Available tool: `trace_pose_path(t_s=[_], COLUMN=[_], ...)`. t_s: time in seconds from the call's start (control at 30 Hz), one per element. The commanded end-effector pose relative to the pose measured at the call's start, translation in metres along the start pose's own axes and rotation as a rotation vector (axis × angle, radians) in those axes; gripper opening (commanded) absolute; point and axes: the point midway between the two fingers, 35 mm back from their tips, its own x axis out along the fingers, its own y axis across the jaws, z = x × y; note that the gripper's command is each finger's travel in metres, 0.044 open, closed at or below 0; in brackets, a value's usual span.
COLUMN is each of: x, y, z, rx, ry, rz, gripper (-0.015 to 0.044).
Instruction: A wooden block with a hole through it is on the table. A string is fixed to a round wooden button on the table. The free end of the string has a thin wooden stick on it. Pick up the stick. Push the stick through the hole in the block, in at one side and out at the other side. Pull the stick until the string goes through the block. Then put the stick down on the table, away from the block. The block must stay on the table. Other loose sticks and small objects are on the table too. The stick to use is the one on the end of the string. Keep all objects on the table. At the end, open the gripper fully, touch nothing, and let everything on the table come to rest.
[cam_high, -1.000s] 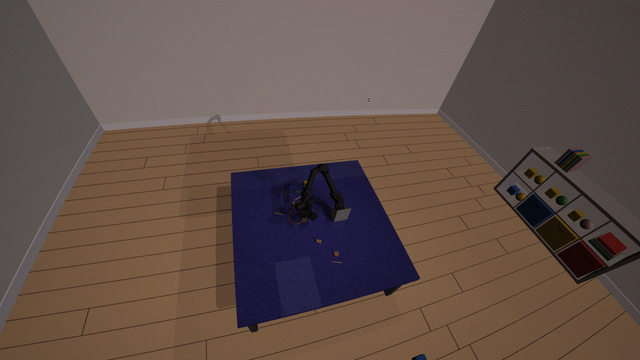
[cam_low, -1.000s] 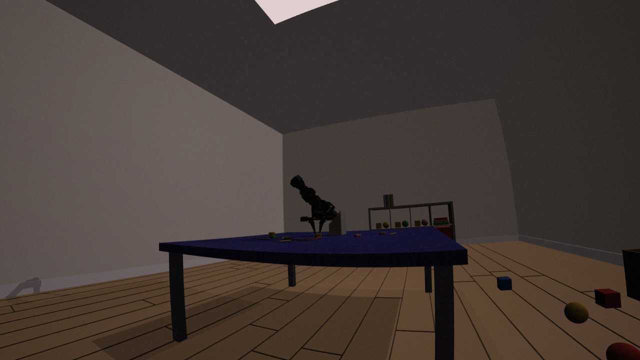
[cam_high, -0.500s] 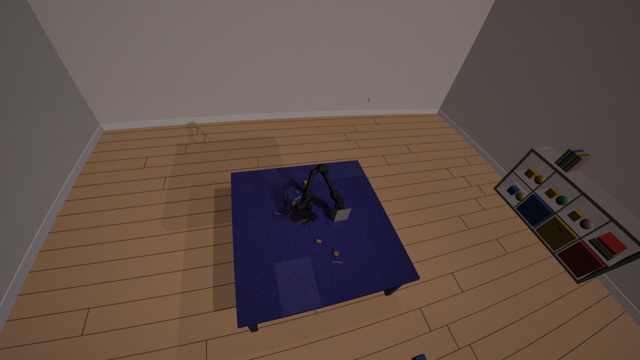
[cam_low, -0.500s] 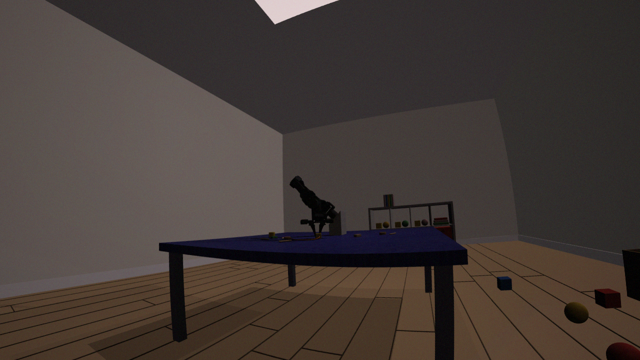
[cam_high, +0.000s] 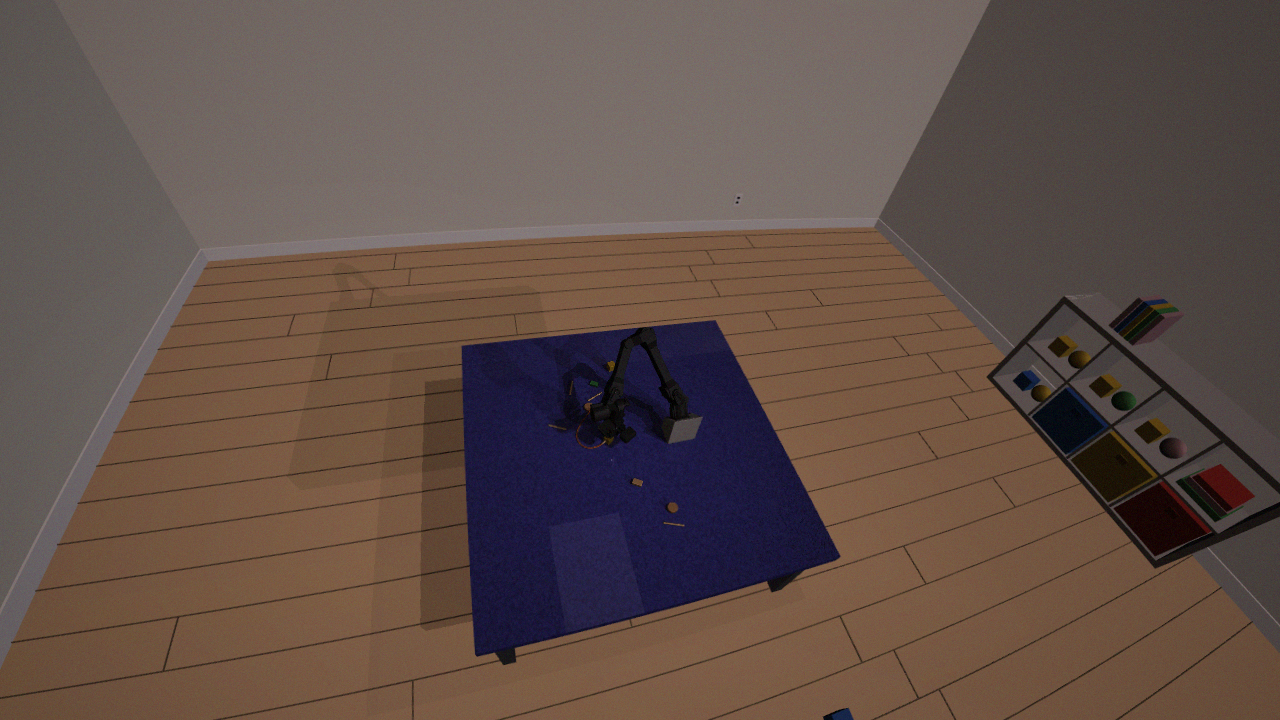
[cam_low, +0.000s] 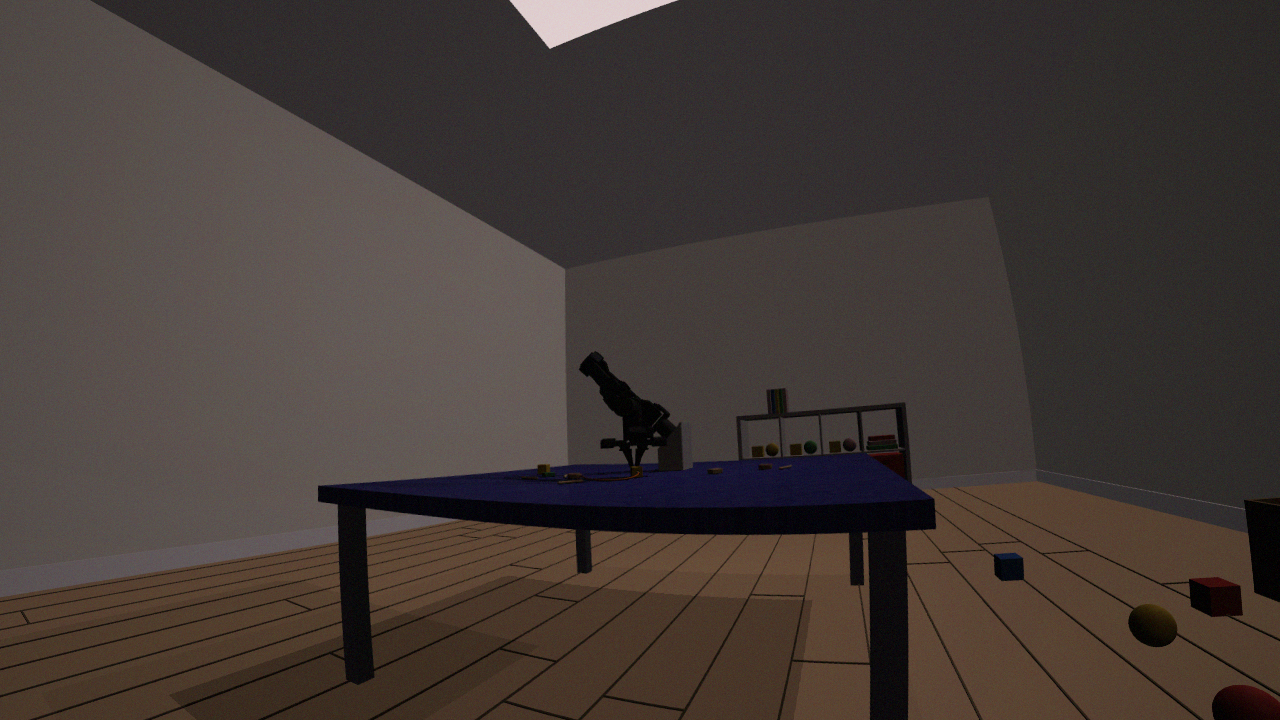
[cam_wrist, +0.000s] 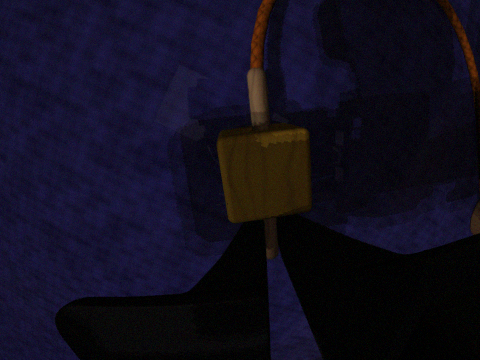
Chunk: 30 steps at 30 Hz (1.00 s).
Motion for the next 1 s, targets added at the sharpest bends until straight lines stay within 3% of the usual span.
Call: trace_pose_path(t_s=[0.0, 0.97], x=[0.001, 0.003], y=[0.001, 0.0], z=[-0.002, -0.018], rx=[-0.017, -0.015], ry=[-0.027, -0.049], rz=[0.004, -0.011], gripper=[0.0, 0.0])
